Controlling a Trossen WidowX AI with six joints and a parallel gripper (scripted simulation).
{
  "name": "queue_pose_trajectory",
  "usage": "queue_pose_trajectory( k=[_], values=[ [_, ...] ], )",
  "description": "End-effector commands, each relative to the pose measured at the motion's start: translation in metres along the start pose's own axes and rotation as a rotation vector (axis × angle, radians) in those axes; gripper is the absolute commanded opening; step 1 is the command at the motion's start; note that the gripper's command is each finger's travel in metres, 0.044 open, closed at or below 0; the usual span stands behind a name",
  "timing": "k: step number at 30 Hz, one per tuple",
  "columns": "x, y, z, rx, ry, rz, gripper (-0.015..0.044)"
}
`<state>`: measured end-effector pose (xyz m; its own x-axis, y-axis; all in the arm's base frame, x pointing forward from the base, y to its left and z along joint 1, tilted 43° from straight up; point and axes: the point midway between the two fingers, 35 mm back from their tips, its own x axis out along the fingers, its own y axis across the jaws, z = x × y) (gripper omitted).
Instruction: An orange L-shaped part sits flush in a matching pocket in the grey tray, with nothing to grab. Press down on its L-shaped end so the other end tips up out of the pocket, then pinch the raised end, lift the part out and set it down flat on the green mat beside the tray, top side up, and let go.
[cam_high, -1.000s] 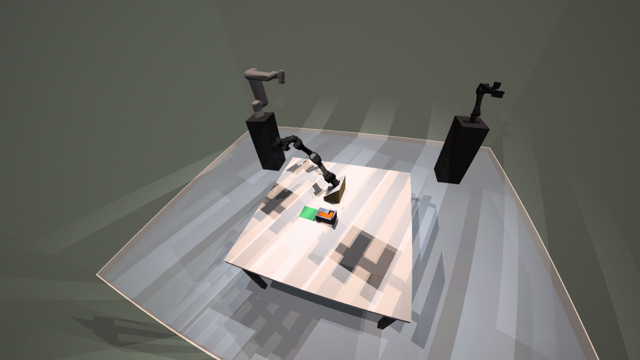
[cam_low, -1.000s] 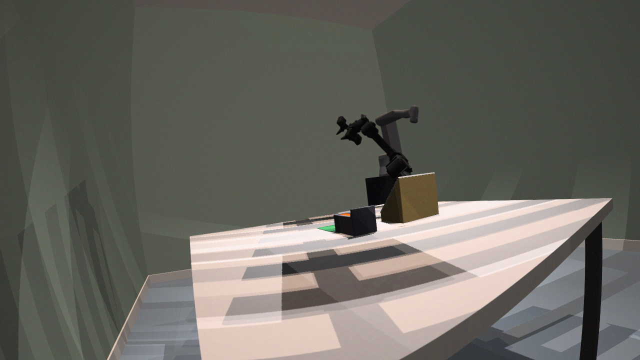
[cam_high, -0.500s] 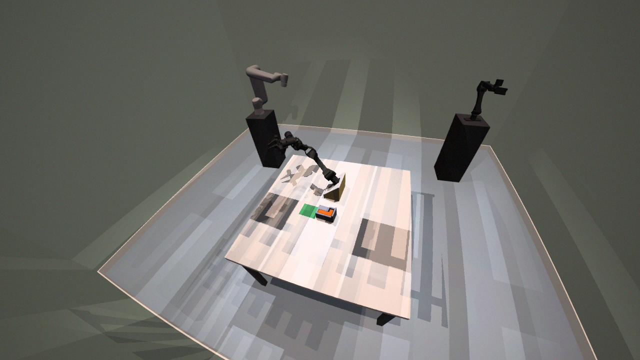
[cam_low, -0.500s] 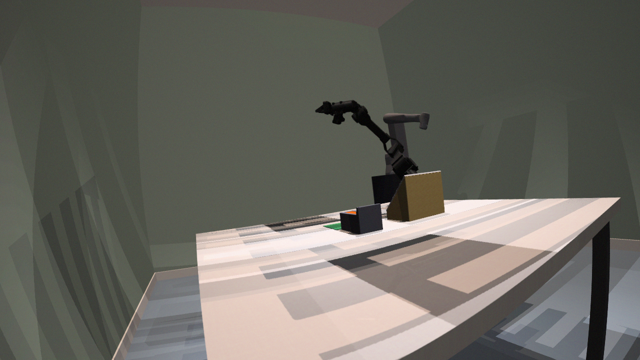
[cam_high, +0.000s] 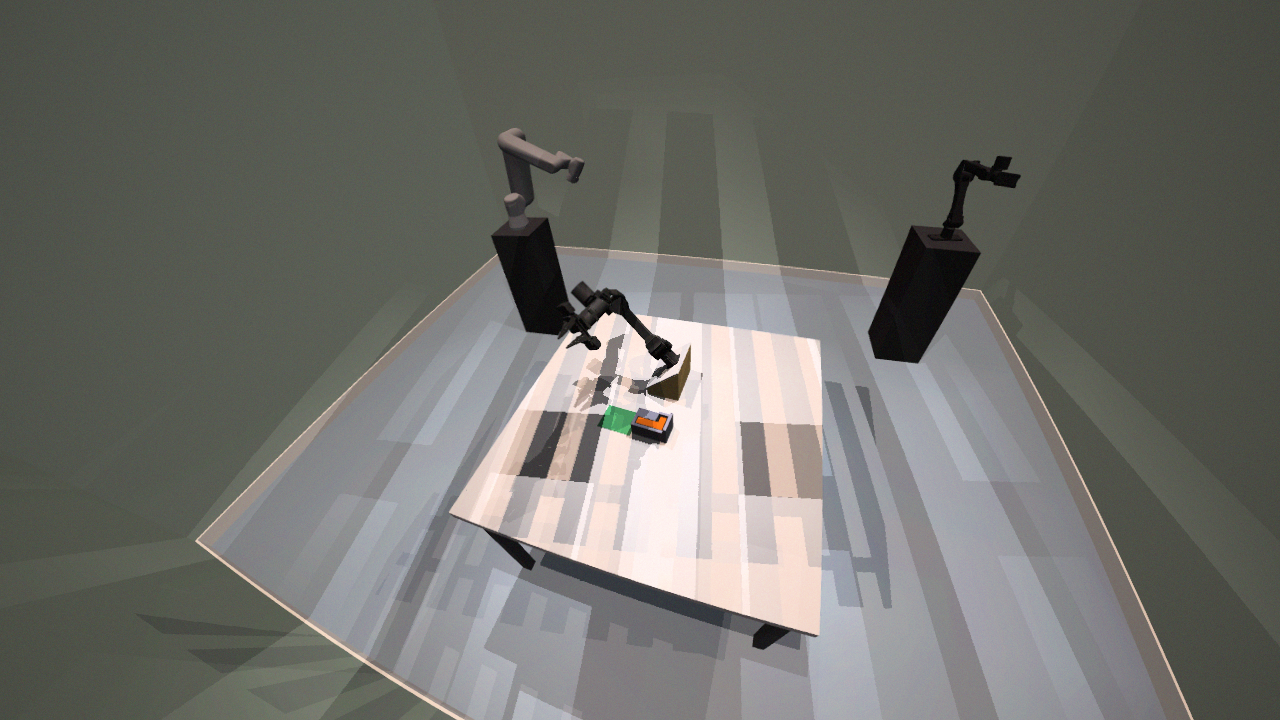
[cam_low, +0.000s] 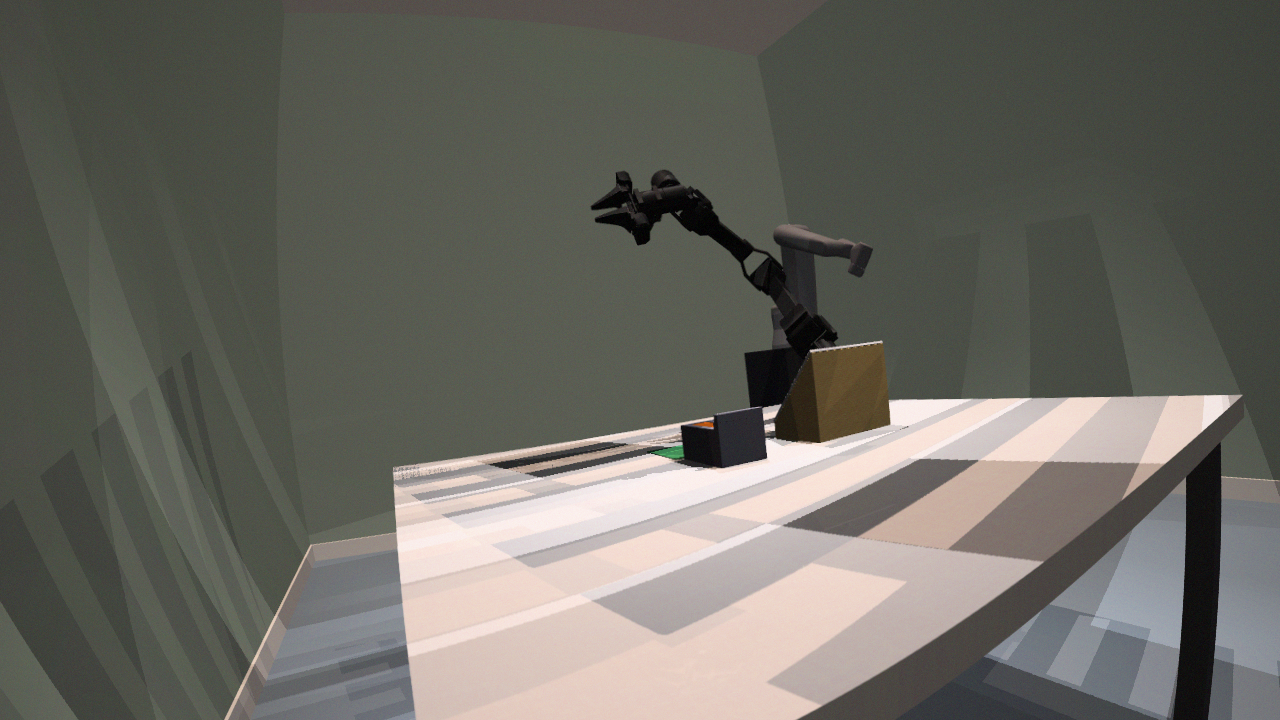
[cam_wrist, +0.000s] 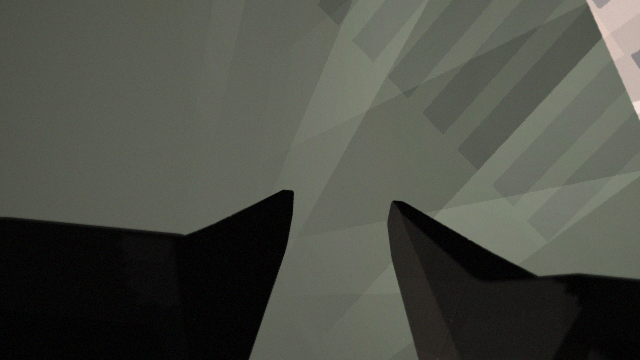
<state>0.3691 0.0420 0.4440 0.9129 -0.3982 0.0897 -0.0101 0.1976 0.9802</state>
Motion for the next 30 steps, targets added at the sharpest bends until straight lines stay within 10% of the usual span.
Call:
queue_pose_trajectory(
  k=[1,19,30],
  values=[
    [0.017,-0.063,-0.038,-0.257,0.074,-0.167,0.018],
    [-0.041,-0.372,-0.082,-1.463,0.688,-1.052,0.018],
    [-0.1,-0.437,-0.044,-1.822,1.026,-1.43,0.018]
  ],
)
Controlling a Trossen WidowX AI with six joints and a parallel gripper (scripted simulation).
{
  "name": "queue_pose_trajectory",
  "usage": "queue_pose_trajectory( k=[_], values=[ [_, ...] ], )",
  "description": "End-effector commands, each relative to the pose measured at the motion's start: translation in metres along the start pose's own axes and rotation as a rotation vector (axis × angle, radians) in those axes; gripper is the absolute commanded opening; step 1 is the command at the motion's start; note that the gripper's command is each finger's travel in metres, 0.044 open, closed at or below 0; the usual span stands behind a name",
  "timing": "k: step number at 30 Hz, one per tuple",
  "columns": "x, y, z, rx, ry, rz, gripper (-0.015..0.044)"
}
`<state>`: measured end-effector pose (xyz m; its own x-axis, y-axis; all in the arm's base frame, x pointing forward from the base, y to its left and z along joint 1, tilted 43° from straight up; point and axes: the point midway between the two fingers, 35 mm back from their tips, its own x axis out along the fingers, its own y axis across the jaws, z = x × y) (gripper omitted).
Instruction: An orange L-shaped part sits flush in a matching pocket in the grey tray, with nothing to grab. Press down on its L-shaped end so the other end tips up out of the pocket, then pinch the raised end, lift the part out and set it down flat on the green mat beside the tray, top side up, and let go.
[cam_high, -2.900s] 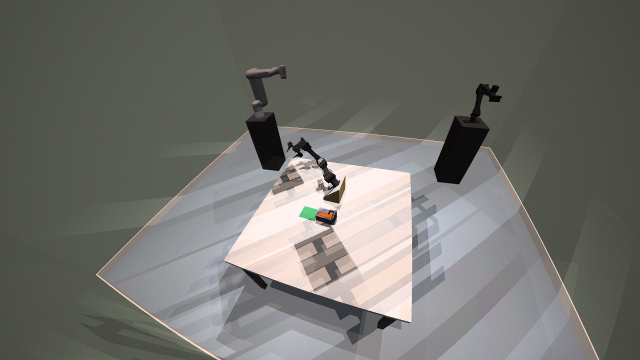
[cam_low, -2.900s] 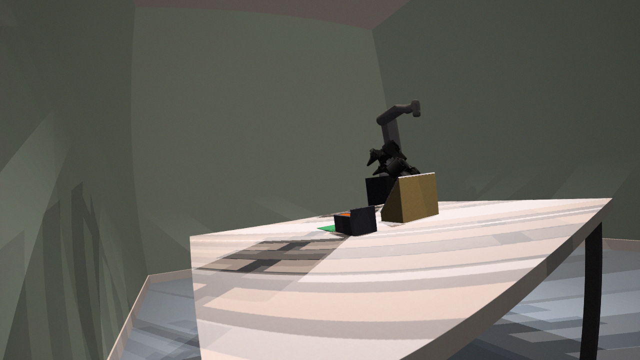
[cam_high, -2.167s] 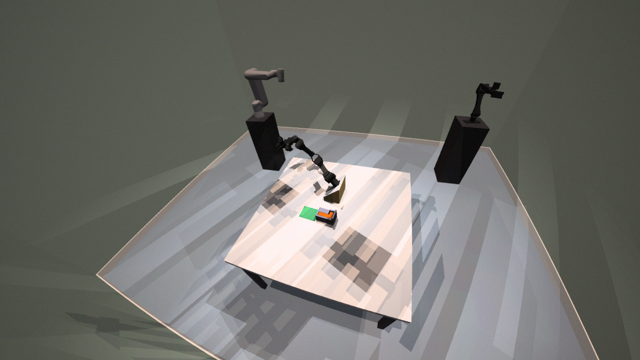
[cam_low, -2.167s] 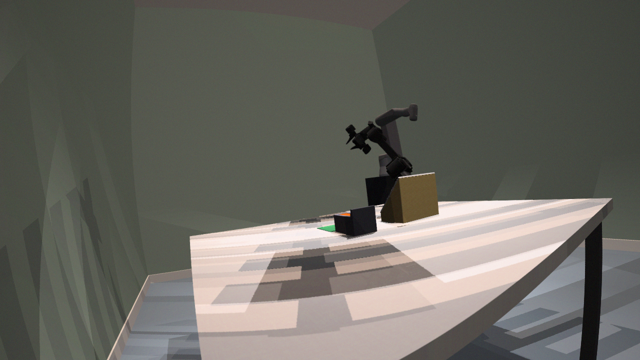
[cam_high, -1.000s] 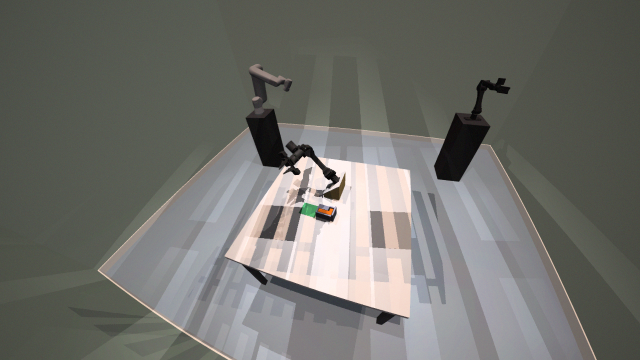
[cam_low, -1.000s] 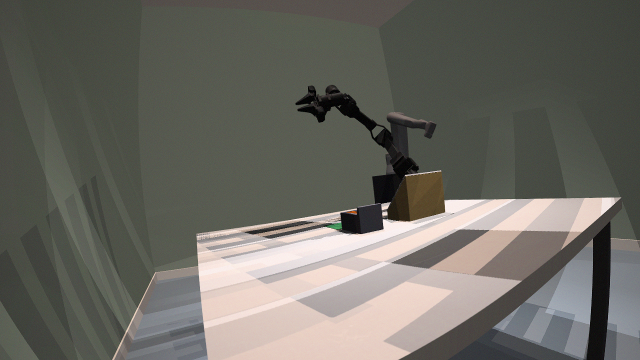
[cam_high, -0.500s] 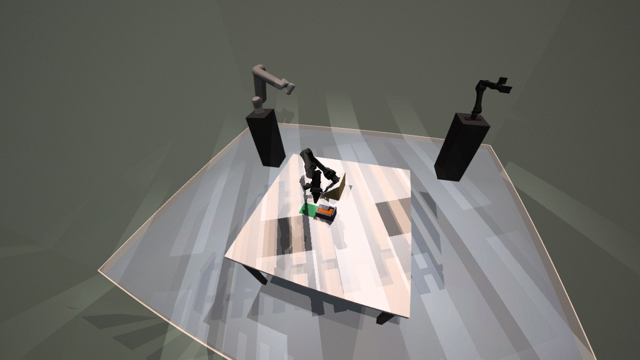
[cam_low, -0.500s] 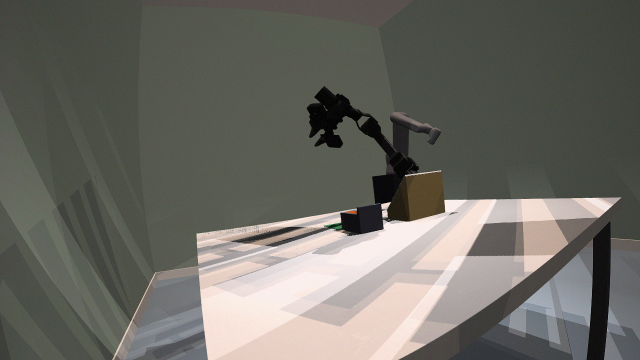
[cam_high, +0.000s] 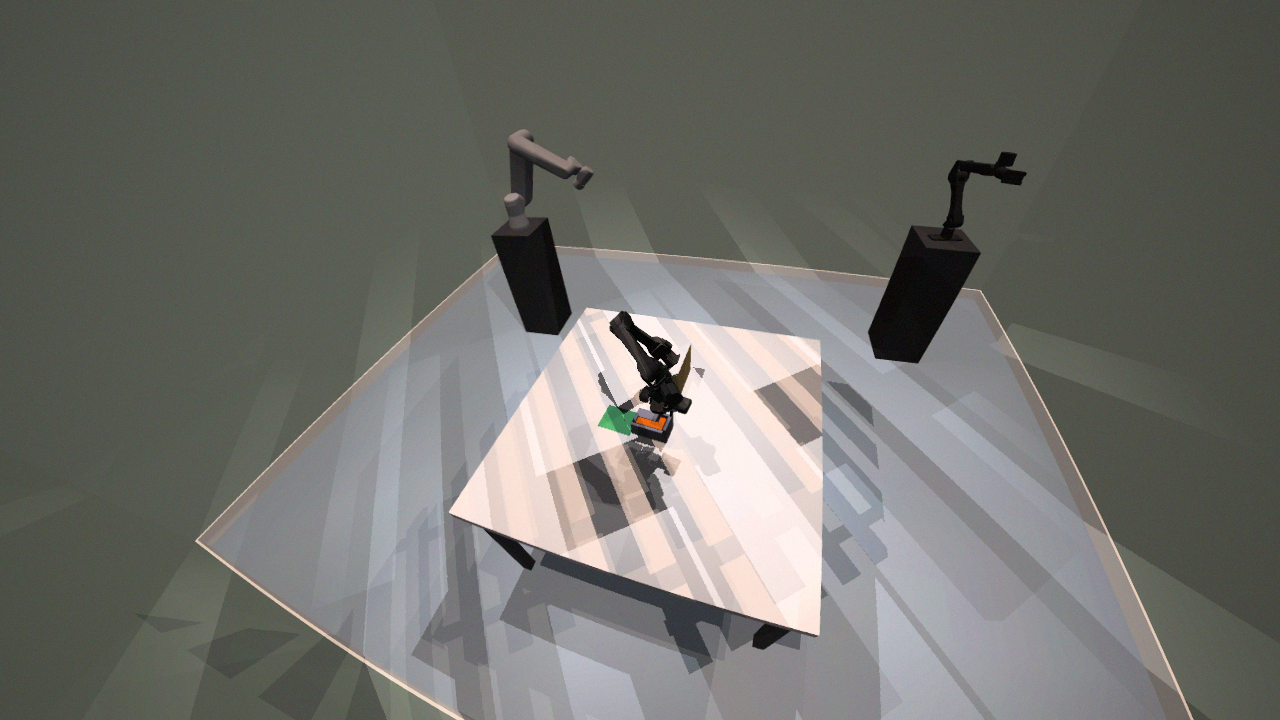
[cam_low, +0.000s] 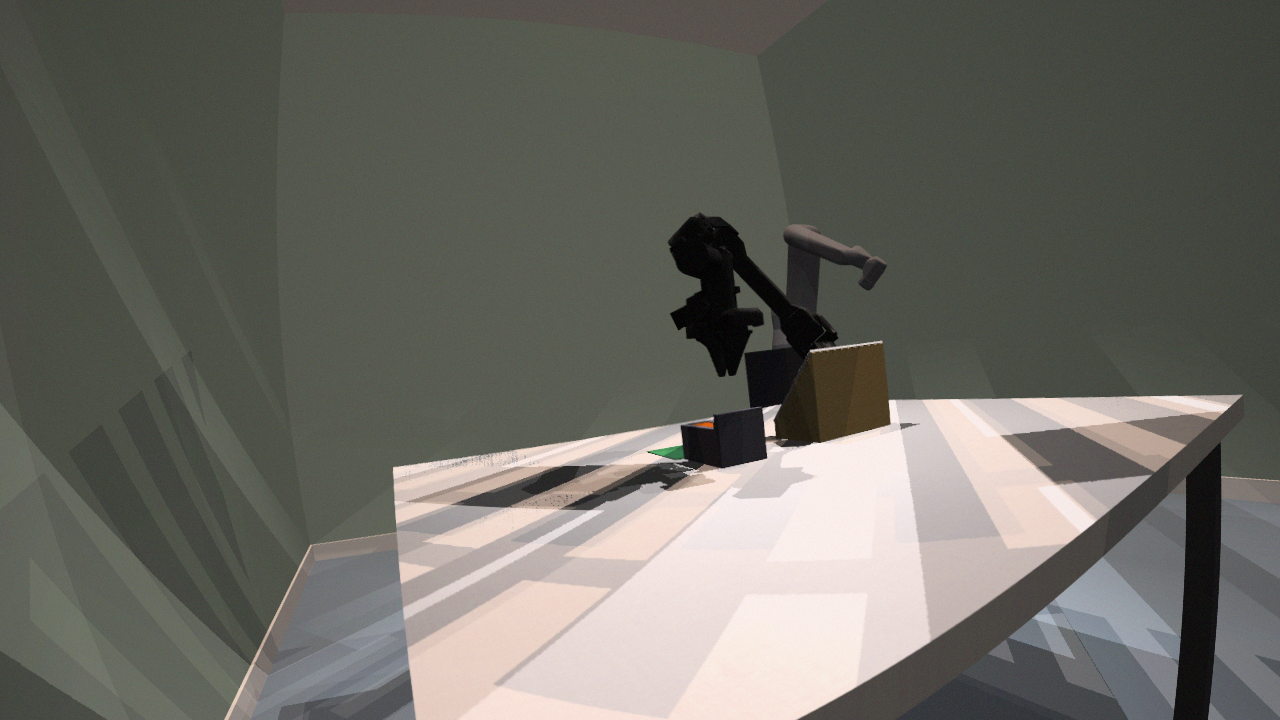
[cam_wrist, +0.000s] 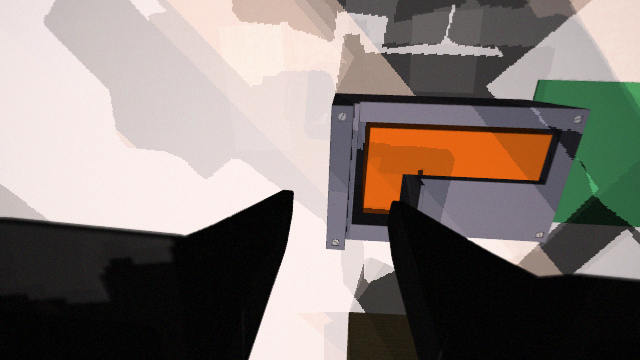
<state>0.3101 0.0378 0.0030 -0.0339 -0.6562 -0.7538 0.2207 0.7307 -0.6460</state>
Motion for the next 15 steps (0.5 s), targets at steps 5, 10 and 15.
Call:
queue_pose_trajectory(
  k=[5,10,15],
  values=[
    [0.008,-0.002,-0.01,-0.067,0.048,-0.033,0.018],
    [0.057,-0.003,-0.01,-0.066,0.047,-0.034,0.018],
    [0.08,-0.006,-0.013,-0.066,0.048,-0.037,0.018]
  ],
)
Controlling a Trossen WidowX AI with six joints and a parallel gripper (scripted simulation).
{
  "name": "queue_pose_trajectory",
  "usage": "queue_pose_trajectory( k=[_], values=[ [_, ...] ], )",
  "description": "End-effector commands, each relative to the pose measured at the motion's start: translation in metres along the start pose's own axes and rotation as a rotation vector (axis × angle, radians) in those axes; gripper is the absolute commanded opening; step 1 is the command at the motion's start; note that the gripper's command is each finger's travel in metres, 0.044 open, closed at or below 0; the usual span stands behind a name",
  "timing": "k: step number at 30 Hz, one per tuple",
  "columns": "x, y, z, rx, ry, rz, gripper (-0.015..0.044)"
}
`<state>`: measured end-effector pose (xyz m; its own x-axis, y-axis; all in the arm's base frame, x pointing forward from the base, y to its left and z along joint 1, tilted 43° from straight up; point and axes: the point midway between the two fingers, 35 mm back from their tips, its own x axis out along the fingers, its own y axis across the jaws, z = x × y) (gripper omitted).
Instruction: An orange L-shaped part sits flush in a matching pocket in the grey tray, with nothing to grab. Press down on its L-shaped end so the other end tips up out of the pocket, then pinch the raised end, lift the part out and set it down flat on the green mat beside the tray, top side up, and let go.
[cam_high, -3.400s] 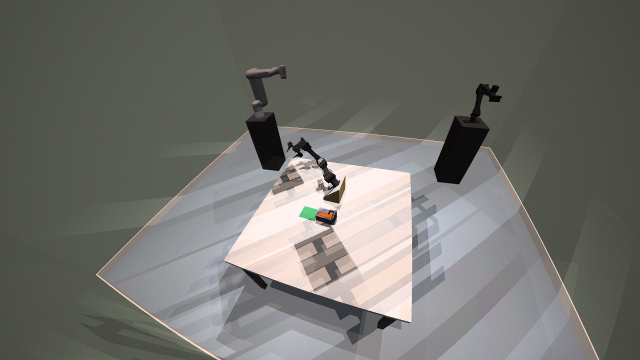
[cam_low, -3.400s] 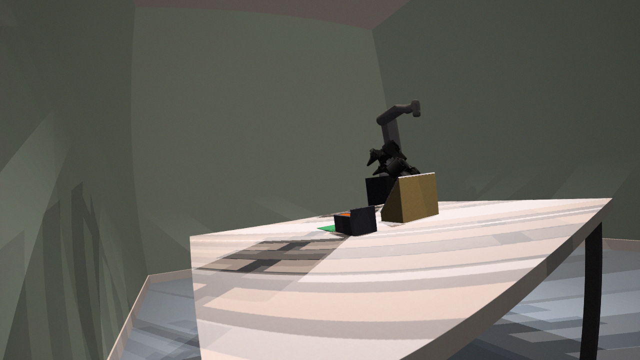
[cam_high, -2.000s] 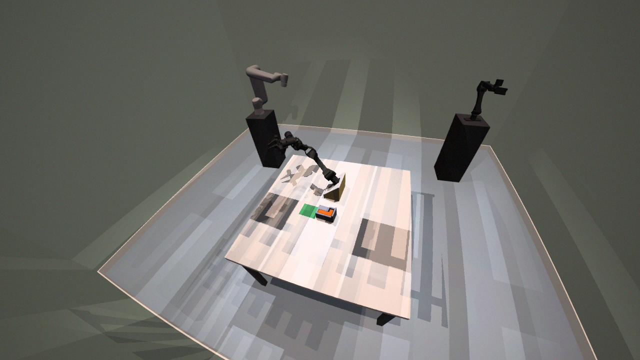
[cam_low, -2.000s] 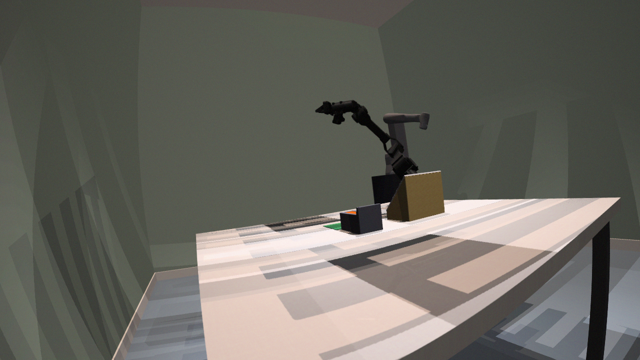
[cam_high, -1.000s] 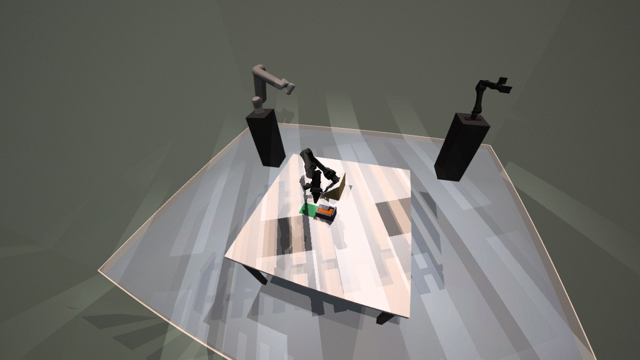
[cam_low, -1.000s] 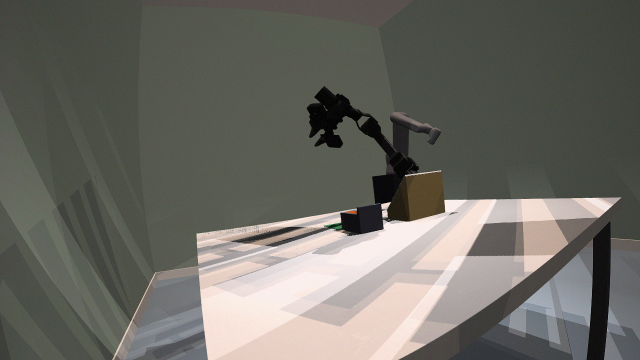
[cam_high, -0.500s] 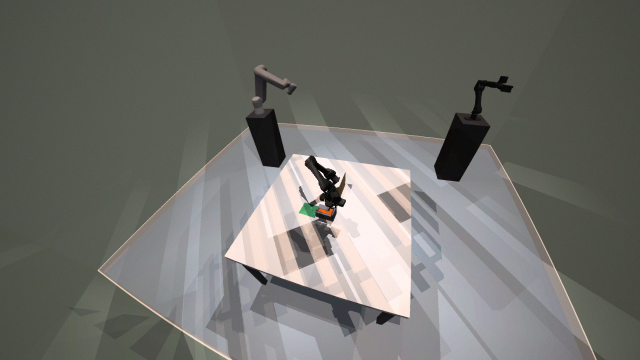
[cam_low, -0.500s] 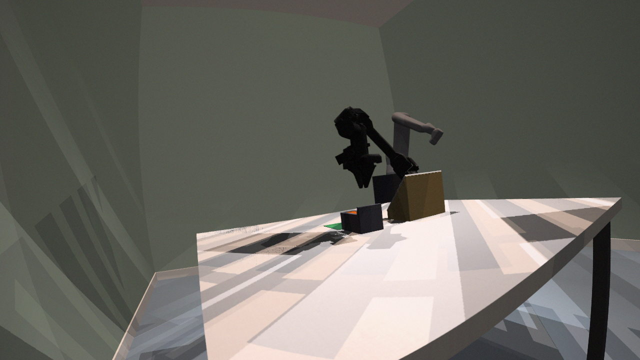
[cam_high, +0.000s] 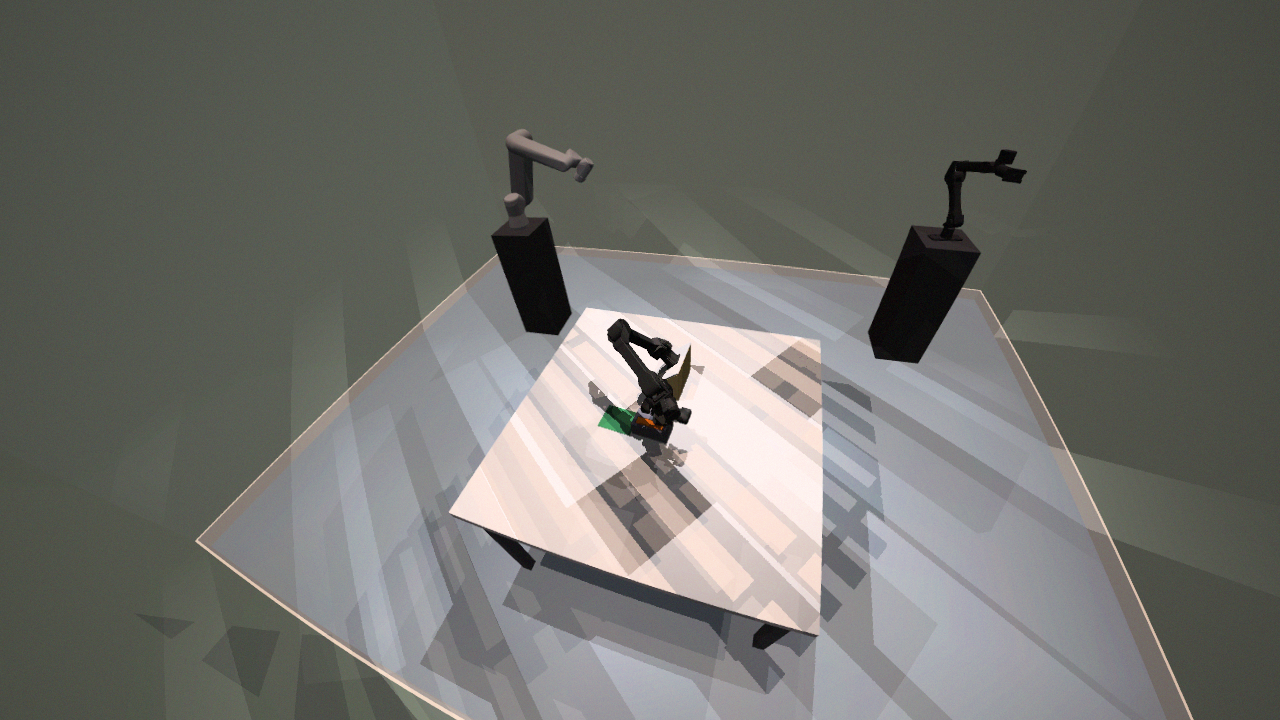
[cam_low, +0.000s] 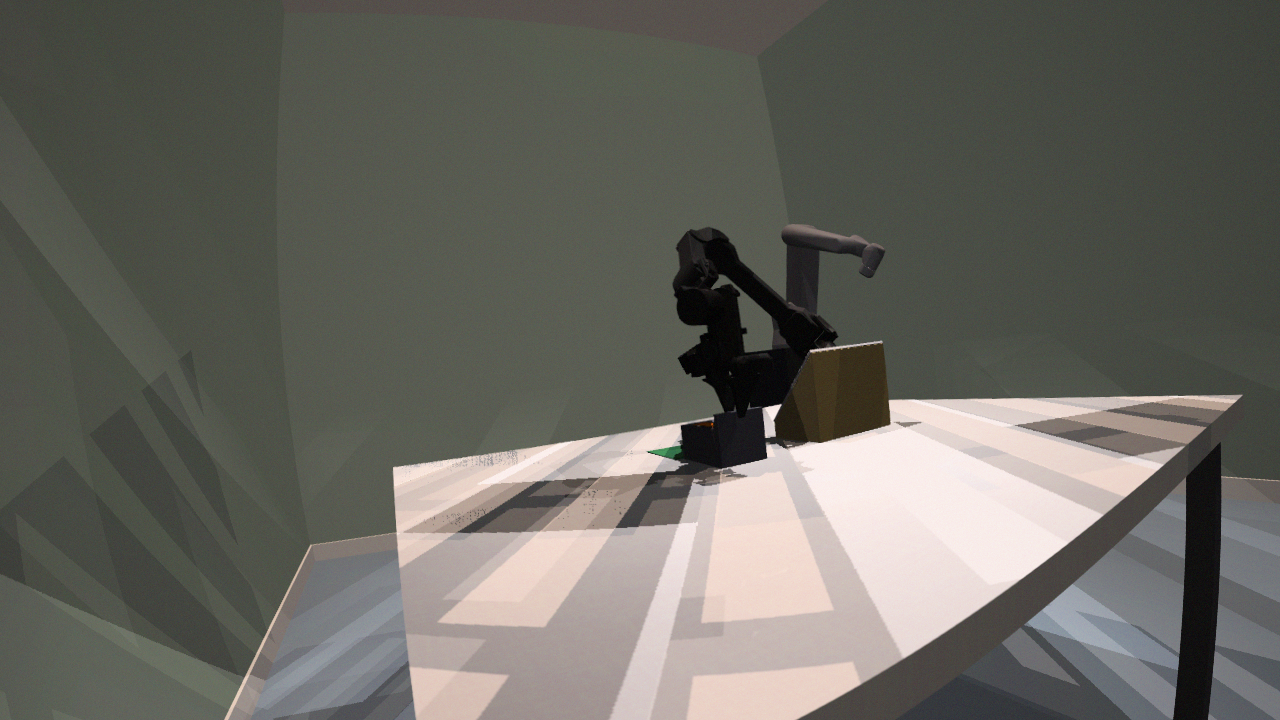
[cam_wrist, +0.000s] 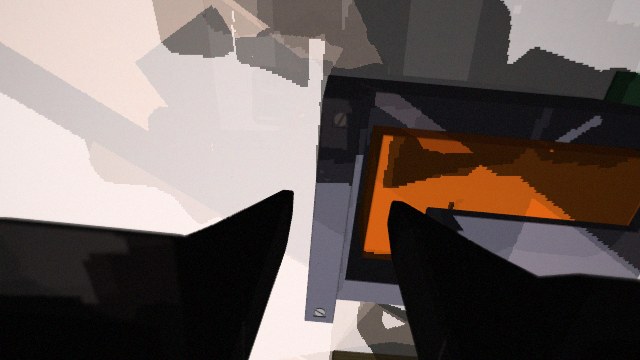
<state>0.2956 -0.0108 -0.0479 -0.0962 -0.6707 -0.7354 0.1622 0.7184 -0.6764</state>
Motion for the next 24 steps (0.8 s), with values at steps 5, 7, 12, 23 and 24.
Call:
queue_pose_trajectory(
  k=[5,7,12,23,24],
  values=[
    [0.012,0.0,-0.001,-0.008,-0.009,-0.002,0.018],
    [0.014,0.001,-0.001,-0.008,-0.009,-0.002,0.018],
    [0.023,0.001,-0.001,-0.008,-0.01,-0.003,0.018],
    [0.041,0.0,-0.001,-0.008,-0.01,-0.004,0.018],
    [0.043,0.0,-0.001,-0.008,-0.01,-0.004,0.018]
  ],
)
